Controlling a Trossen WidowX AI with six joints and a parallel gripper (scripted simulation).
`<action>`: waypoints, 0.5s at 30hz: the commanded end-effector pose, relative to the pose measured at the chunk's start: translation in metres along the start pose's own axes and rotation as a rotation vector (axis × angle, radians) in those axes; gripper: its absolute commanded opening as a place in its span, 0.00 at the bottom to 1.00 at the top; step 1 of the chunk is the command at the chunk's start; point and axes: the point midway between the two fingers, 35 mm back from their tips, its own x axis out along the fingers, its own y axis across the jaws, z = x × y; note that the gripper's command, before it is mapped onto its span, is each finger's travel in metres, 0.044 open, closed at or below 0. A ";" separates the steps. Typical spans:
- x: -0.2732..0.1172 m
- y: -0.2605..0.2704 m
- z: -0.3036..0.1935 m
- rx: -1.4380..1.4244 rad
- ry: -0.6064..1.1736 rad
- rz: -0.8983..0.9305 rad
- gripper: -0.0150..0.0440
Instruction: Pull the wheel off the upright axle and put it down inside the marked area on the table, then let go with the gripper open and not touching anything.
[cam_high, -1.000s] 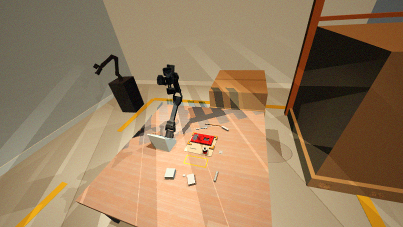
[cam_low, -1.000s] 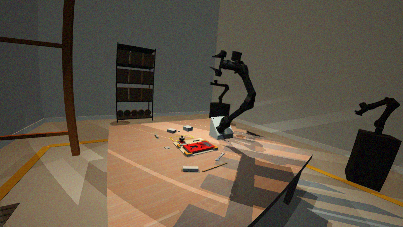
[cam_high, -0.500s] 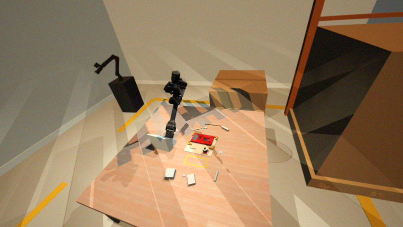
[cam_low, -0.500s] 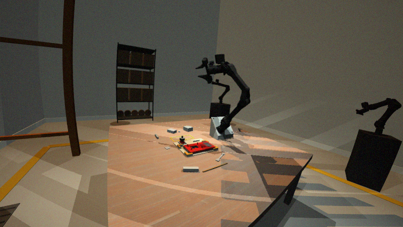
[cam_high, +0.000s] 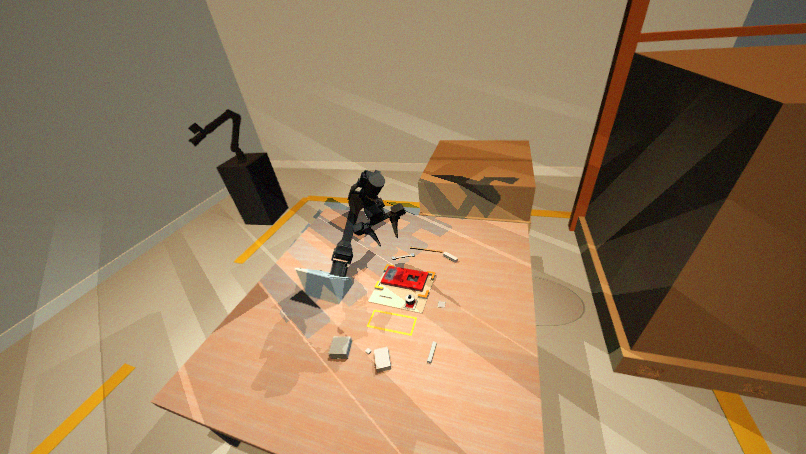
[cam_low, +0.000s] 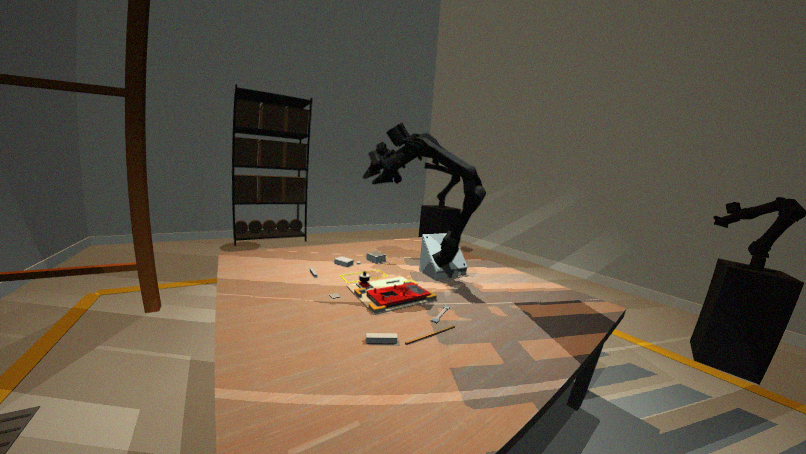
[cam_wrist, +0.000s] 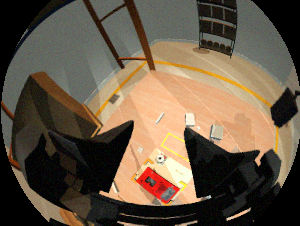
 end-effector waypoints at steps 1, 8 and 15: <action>0.034 0.003 -0.028 -0.189 0.141 -0.015 0.76; 0.083 0.004 -0.081 -0.495 0.376 -0.004 0.76; 0.124 -0.001 -0.141 -0.794 0.621 0.061 0.76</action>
